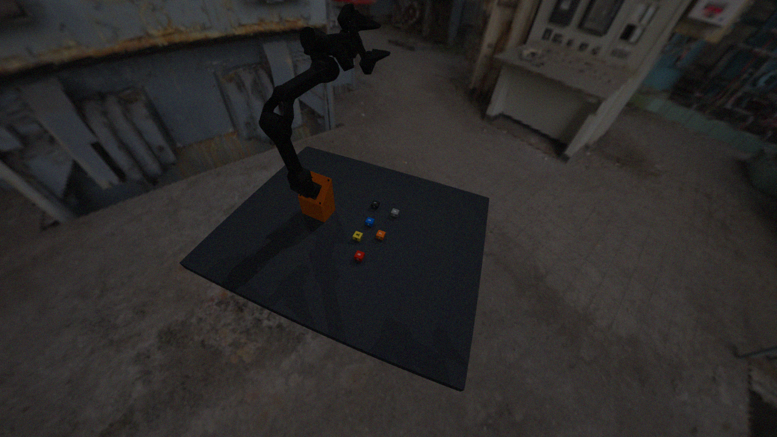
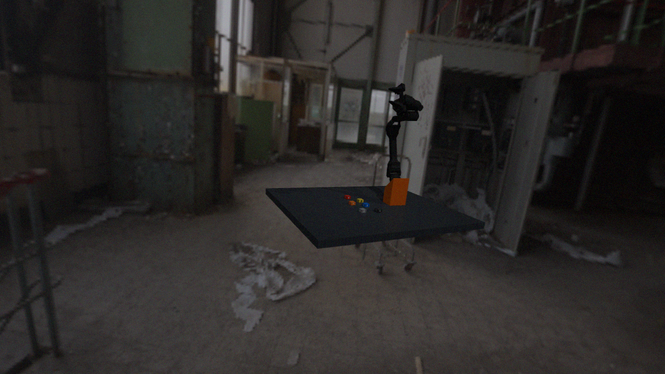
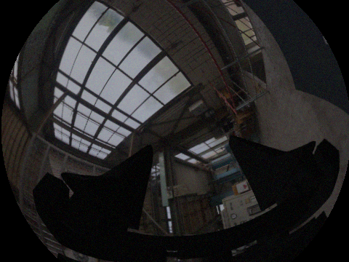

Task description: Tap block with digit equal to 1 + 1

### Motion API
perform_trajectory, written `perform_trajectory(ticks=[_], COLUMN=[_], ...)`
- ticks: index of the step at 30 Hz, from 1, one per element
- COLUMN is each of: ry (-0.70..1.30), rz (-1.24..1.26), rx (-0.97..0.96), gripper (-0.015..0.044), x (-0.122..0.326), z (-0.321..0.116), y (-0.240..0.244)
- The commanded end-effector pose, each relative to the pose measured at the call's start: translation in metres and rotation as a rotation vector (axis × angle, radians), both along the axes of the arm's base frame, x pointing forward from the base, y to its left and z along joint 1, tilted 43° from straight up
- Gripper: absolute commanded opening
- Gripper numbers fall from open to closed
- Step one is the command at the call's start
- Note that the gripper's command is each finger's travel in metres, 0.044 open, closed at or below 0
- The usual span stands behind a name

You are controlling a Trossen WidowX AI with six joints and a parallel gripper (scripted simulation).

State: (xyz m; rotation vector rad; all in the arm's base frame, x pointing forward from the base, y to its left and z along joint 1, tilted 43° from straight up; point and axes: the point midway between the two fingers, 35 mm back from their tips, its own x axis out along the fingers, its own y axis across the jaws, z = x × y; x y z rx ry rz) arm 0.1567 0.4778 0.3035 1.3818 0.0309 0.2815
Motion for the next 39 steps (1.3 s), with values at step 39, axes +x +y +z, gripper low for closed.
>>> perform_trajectory(ticks=[39], ry=[1.155], rz=[0.094], rx=[-1.975], gripper=[0.04], x=[0.212], z=[-0.177], y=[-0.453])
